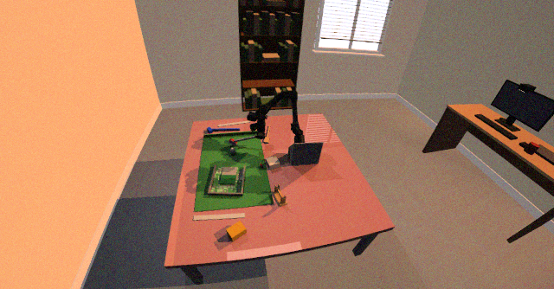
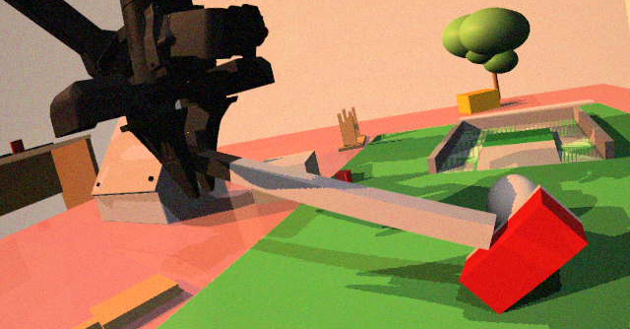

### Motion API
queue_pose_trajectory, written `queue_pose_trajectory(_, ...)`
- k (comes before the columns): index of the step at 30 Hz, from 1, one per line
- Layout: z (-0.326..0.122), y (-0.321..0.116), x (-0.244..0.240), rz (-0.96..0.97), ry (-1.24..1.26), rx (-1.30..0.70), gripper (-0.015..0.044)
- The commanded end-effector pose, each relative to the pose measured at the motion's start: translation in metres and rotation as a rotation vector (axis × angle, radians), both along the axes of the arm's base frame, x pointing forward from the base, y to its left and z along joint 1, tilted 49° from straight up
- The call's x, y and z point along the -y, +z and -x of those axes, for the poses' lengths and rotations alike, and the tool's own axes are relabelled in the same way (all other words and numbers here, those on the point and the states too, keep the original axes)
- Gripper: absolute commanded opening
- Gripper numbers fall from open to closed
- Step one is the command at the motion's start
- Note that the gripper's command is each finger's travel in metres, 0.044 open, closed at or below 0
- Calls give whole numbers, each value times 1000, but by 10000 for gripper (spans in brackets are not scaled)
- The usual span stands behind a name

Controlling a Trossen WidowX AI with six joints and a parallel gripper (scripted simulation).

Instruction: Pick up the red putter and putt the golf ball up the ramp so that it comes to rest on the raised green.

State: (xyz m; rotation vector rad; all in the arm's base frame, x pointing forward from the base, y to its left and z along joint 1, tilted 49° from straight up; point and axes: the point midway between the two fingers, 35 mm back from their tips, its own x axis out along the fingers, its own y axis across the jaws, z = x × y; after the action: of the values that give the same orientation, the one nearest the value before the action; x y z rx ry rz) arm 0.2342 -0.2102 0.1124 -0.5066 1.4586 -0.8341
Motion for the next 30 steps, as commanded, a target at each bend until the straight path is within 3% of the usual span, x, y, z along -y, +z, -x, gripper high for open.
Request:
queue_pose_trajectory(1, 0, 5, 2, 3, 1, 9, 0)
queue_pose_trajectory(8, -4, -6, -4, -3, 1, 1, 0)
queue_pose_trajectory(18, -25, -99, -85, -4, 1, 8, 0)
queue_pose_trajectory(30, -29, -83, -108, -9, 2, 9, 0)
